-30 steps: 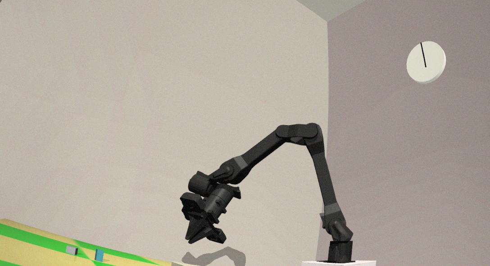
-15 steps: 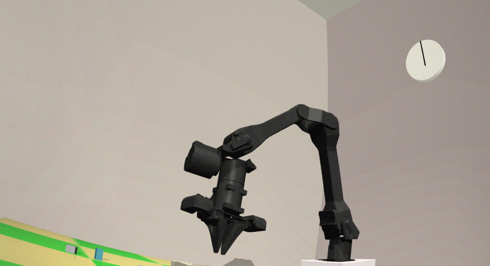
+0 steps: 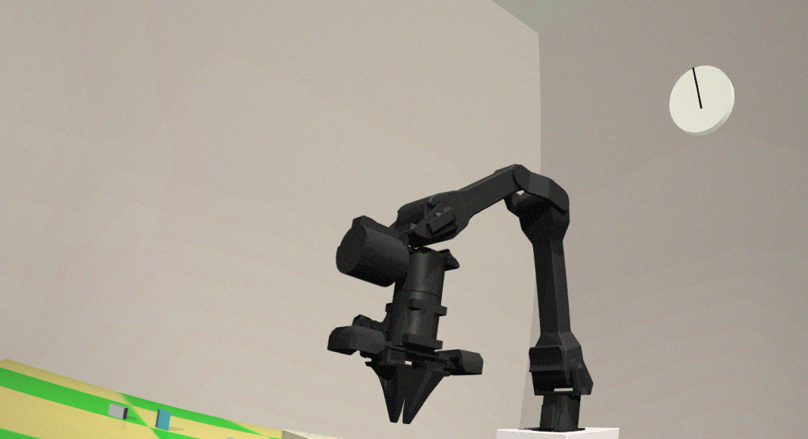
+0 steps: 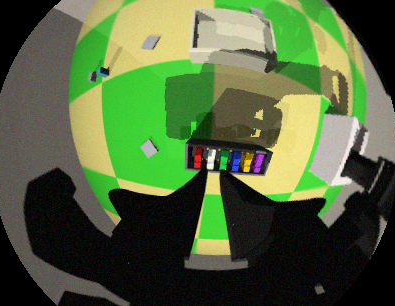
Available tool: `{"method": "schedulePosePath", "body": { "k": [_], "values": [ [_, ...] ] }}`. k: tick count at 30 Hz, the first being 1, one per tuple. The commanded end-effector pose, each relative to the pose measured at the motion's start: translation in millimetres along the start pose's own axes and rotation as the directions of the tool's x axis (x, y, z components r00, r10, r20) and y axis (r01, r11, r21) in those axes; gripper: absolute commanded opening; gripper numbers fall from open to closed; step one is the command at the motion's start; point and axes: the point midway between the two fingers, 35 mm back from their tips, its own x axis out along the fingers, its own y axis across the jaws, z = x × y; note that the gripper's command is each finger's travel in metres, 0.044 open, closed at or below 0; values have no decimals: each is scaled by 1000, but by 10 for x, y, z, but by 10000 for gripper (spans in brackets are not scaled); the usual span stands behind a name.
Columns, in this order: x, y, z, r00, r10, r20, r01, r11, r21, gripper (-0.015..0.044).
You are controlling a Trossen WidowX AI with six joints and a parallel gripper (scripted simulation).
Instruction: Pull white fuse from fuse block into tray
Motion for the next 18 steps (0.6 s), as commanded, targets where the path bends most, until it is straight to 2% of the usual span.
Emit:
{"method": "schedulePosePath", "body": {
  "k": [1,18],
  "values": [
    [31,0,2,1000,0,5,0,1000,4,68],
    [197,3,0,1000,0,5,0,1000,4,68]
  ]
}}
